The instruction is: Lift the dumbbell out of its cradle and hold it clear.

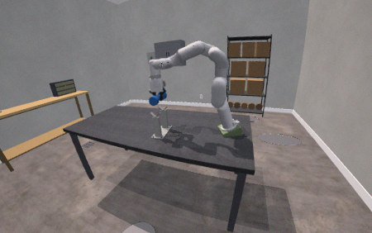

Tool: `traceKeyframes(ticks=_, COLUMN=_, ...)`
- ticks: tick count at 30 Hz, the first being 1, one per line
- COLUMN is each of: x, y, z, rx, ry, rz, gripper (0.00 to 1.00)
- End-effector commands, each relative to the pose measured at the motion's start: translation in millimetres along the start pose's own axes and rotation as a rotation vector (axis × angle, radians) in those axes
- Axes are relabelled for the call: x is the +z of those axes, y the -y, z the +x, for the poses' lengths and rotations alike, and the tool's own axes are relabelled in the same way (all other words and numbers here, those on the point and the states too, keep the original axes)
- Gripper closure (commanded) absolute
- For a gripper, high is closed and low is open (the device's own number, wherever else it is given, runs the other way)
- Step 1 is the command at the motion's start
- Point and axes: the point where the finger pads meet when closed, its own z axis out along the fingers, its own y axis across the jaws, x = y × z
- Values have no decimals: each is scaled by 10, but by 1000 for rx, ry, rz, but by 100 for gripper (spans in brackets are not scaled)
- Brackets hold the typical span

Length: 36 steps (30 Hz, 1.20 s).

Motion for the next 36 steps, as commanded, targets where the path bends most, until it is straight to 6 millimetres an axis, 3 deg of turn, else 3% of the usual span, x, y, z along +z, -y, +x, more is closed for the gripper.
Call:
traceKeyframes(ticks=1, x=-118, y=14, z=0, rx=0, ry=0, rz=6, gripper=100)
traceKeyframes(ticks=11, x=-262, y=9, z=1, rx=0, ry=0, rz=6, gripper=100)
traceKeyframes(ticks=36, x=-305, y=7, z=1, rx=0, ry=0, rz=6, gripper=100)
